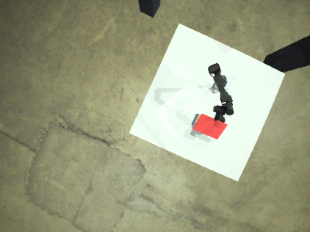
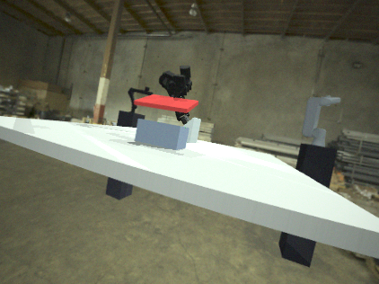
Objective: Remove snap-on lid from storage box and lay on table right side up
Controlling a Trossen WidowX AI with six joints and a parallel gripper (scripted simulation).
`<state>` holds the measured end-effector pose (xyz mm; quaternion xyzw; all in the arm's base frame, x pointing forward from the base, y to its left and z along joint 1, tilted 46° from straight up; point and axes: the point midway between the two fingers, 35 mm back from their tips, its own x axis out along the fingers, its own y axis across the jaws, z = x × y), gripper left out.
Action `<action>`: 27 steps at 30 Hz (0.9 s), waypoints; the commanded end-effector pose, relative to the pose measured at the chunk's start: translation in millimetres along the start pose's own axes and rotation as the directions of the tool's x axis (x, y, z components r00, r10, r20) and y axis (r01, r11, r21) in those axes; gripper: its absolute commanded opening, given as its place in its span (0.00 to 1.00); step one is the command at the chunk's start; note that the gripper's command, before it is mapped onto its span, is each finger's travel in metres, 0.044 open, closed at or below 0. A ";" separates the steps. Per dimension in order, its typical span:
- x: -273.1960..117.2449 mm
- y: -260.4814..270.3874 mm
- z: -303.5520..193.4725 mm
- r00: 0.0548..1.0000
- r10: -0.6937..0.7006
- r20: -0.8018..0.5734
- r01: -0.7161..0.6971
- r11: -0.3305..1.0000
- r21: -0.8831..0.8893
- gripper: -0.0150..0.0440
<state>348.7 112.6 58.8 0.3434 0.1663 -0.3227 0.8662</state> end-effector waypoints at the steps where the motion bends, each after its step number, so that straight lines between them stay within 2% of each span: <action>1: -6.2 9.8 1.0 1.000 0.014 0.002 -0.014 1.000 0.014 0.25; 9: -6.8 9.0 2.1 1.000 0.014 0.002 -0.014 1.000 0.014 0.25; 27: -6.4 3.8 38.7 1.000 0.013 0.004 -0.013 1.000 0.012 0.25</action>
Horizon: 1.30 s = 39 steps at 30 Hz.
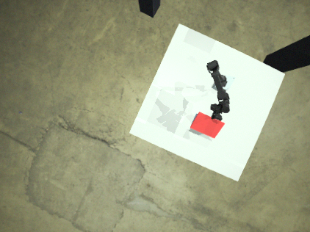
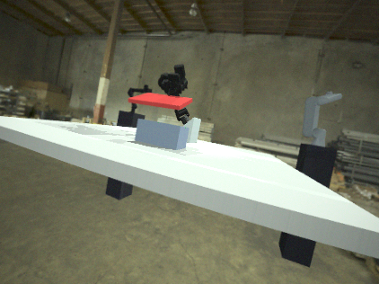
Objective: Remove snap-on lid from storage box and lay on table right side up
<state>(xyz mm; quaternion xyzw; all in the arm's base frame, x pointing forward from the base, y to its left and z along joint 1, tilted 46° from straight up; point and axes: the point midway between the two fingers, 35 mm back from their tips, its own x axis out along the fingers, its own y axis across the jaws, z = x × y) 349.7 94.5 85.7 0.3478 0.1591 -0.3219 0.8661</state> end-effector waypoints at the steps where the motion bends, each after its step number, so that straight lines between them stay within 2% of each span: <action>1: -1.5 0.2 8.9 1.000 0.005 -0.005 -0.005 1.000 0.000 0.25; 39: -3.9 -2.2 85.1 1.000 0.004 -0.003 -0.004 1.000 -0.004 0.25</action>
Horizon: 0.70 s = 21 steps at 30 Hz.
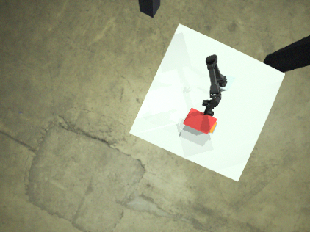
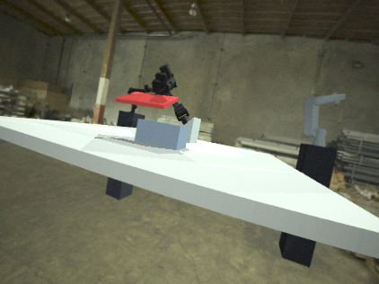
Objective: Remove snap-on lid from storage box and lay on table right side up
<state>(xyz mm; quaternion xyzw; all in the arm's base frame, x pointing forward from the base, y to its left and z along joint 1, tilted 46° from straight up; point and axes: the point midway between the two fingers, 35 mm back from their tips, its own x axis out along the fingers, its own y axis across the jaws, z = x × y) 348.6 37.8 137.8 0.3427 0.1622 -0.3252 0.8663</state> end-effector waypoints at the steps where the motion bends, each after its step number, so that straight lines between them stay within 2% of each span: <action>1: -2.4 3.5 10.4 1.000 0.014 -0.003 -0.014 1.000 0.006 0.25; 21: -3.9 1.9 50.7 1.000 0.014 -0.002 -0.014 1.000 0.005 0.25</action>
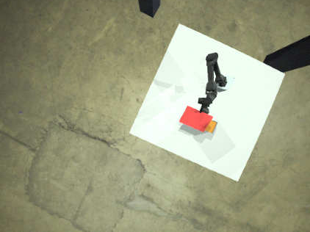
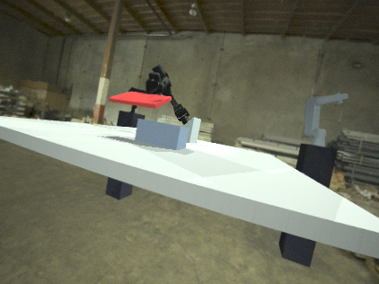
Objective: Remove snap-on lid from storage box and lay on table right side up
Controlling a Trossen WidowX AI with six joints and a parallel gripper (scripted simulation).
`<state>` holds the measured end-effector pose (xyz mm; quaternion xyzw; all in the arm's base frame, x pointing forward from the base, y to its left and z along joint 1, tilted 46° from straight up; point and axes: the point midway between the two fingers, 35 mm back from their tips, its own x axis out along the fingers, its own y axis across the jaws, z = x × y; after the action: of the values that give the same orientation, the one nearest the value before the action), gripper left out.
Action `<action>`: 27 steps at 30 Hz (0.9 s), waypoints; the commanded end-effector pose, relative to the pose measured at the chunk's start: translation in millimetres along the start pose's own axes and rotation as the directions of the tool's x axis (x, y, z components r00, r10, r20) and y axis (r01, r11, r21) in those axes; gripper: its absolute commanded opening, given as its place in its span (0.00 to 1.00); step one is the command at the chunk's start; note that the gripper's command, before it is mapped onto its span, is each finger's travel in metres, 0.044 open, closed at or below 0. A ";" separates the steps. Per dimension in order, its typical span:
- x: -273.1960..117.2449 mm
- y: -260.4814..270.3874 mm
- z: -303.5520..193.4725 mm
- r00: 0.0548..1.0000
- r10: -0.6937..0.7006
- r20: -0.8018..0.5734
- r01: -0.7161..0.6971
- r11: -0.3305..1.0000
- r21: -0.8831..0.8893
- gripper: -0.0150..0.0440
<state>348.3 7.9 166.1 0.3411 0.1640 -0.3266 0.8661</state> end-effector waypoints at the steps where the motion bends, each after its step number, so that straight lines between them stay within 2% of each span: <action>1: -3.1 4.7 11.7 1.000 0.018 -0.001 -0.018 1.000 0.008 0.25; 27: -5.4 2.7 64.1 1.000 0.019 0.002 -0.019 1.000 0.007 0.25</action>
<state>349.1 -30.0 204.7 0.3413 0.1641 -0.3272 0.8658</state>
